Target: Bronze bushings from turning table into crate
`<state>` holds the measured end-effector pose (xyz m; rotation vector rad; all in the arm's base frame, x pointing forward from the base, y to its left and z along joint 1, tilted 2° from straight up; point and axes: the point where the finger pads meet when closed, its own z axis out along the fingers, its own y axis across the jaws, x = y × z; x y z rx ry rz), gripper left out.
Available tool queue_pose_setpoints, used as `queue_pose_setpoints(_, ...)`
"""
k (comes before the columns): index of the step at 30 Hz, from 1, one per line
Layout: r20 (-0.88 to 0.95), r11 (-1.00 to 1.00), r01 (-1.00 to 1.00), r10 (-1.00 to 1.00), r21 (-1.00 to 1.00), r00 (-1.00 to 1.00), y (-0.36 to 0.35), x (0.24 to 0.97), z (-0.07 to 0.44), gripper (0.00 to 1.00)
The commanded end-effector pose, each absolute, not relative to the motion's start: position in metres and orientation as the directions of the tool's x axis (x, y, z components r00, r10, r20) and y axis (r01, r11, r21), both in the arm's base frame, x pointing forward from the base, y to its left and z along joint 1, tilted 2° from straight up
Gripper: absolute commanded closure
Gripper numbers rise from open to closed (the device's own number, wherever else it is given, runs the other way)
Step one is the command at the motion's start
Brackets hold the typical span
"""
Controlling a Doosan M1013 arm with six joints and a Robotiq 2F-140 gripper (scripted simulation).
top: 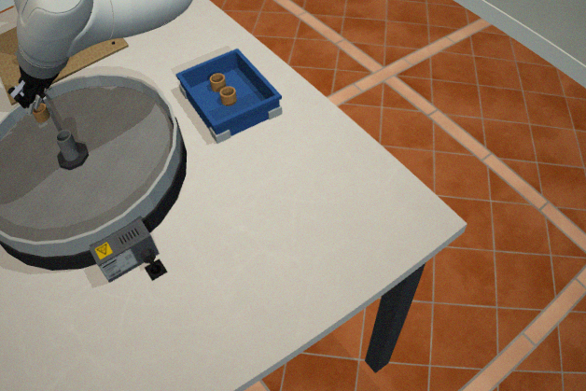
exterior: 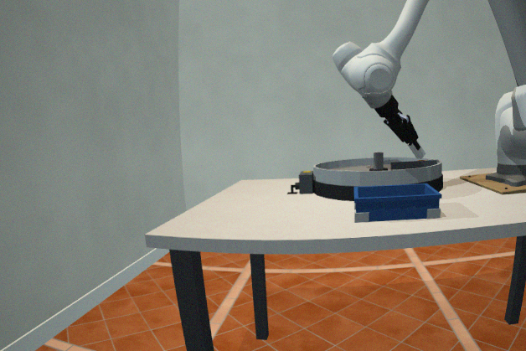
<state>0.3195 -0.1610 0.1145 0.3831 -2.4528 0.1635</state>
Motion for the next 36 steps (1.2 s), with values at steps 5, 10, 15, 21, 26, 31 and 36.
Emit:
queue_pose_setpoints(5, 0.618, 0.95, -0.312, -0.232, -0.022, -0.751, -0.161, 0.32, 0.11, 0.94)
queue_pose_setpoints(10, 0.618, 0.95, -0.312, -0.232, -0.022, -0.751, -0.161, 0.32, 0.104, 0.94)
queue_pose_setpoints(15, 0.618, 0.95, -0.312, -0.232, -0.022, -0.751, -0.161, 0.32, 0.104, 0.94)
queue_pose_setpoints(21, 0.618, 0.95, -0.312, -0.232, -0.022, -0.751, -0.161, 0.32, 0.104, 0.94)
queue_pose_setpoints(26, 0.618, 0.95, -0.312, -0.232, -0.022, -0.751, -0.161, 0.32, 0.104, 0.94)
queue_pose_setpoints(31, 0.618, 0.95, -0.312, -0.232, -0.022, -0.751, -0.161, 0.32, 0.104, 0.94)
queue_pose_setpoints(36, 0.618, 0.95, -0.312, -0.232, -0.022, -0.751, -0.161, 0.32, 0.104, 0.94)
